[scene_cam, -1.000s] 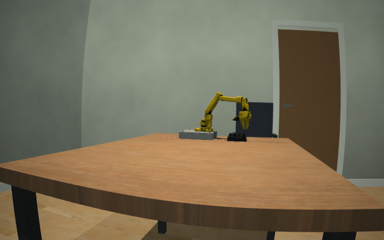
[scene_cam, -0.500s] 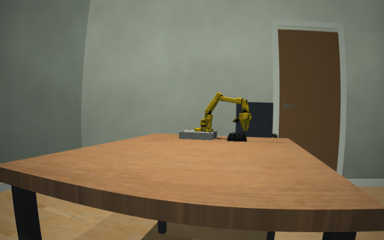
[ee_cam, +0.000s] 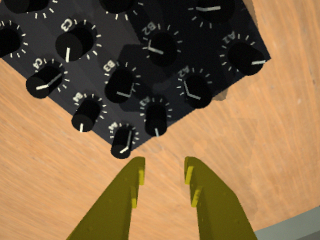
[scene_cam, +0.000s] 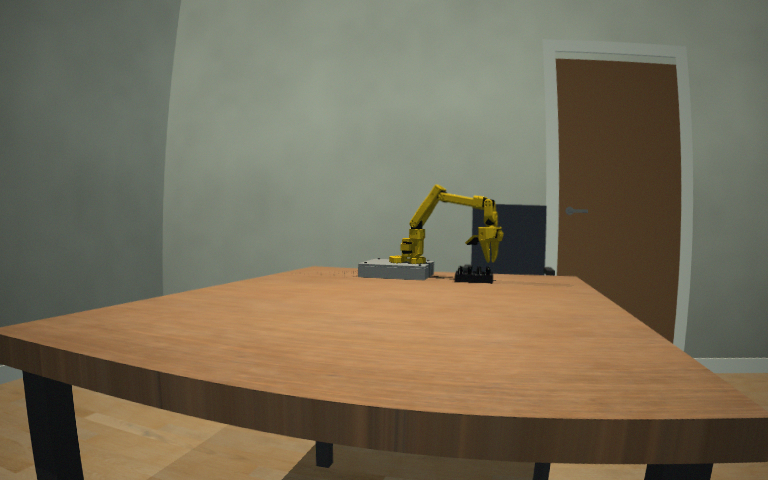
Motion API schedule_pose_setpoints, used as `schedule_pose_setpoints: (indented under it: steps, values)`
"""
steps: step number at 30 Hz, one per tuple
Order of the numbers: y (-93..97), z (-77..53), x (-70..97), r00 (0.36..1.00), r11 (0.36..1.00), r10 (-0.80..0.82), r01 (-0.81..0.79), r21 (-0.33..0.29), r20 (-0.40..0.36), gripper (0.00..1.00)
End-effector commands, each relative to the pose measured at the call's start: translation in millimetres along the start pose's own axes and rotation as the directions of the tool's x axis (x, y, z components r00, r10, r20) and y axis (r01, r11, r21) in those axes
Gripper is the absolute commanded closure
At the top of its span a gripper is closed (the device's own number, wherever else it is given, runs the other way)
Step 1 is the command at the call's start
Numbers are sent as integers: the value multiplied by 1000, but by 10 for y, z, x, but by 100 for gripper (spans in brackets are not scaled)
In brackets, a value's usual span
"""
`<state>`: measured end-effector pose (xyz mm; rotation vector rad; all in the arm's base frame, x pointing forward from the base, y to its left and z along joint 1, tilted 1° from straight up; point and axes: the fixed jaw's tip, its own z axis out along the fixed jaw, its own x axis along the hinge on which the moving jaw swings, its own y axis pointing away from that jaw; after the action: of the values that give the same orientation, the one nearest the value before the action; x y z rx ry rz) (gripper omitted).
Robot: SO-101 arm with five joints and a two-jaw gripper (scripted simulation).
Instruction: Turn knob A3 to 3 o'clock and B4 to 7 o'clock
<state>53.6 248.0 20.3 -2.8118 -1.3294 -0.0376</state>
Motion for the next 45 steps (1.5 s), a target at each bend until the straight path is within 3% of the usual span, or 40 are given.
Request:
schedule_pose_setpoints:
  steps: [1, 21, 45]
  values:
    - [39, 74, -40, 999, 1000, 2, -2, -17, 33, 90]
    - [78, 147, -79, 999, 1000, 2, -2, -16, 32, 90]
    - [78, 144, -78, 999, 1000, 2, -2, -16, 32, 90]
